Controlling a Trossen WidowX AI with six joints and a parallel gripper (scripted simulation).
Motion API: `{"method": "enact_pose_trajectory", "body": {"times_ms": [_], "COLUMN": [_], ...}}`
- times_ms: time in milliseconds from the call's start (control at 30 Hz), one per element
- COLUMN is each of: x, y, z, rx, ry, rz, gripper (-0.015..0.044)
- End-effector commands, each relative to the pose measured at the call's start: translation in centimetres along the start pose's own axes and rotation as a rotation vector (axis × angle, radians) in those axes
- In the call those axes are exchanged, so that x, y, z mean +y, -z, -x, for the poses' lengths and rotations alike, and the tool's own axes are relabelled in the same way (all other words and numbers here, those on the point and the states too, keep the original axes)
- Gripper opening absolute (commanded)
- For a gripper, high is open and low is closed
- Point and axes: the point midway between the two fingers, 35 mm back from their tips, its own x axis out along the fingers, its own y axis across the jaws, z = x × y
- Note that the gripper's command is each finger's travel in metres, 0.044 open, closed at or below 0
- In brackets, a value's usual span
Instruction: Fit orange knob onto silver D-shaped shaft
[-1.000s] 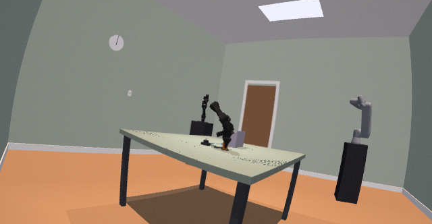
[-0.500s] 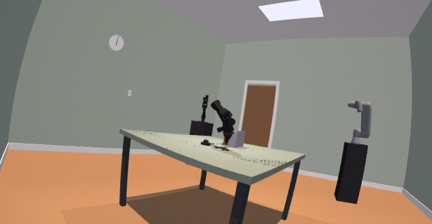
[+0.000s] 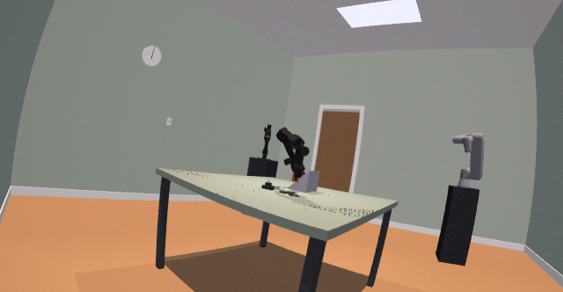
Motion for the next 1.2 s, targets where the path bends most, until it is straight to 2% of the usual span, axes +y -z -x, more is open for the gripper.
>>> {"method": "enact_pose_trajectory", "body": {"times_ms": [0, 433, 1167], "x": [0.2, 0.0, -2.1], "y": [0.1, 0.0, -6.0], "z": [1.5, 5.5, 4.0], "rx": [0.005, 0.002, 0.017], "ry": [-0.012, -0.009, -0.021], "rz": [-0.005, -0.006, 0.0], "gripper": [0.0, 0.0, 0.0]}}
